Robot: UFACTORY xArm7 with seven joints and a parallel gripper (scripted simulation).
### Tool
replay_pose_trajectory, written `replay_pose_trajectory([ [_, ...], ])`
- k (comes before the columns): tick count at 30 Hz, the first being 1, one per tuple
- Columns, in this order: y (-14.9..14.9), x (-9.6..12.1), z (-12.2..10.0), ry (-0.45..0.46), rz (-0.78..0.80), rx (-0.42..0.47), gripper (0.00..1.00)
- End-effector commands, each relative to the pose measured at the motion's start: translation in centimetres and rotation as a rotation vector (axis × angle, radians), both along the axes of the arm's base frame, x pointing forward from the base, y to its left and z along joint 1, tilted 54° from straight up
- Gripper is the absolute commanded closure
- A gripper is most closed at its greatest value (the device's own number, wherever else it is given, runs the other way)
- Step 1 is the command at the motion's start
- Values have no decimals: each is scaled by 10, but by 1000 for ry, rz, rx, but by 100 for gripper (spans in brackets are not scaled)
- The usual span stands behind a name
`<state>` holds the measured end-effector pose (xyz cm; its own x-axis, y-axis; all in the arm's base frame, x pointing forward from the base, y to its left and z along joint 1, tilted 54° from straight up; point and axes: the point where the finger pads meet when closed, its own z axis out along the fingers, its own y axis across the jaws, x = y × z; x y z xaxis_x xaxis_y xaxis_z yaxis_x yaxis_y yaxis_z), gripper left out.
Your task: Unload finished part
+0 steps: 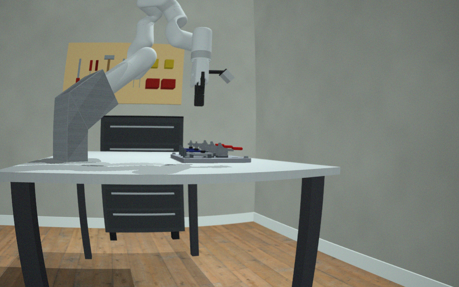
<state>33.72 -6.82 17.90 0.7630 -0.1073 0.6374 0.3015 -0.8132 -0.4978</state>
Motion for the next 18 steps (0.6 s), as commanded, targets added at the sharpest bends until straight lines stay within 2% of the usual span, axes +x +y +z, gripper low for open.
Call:
replay_pose_trajectory([
  [1,-1,0,1,-2,-3,-1,100],
  [8,-1,0,1,-2,-3,-1,100],
  [9,-1,0,1,-2,-3,-1,0],
  [18,-1,0,1,-2,-3,-1,0],
])
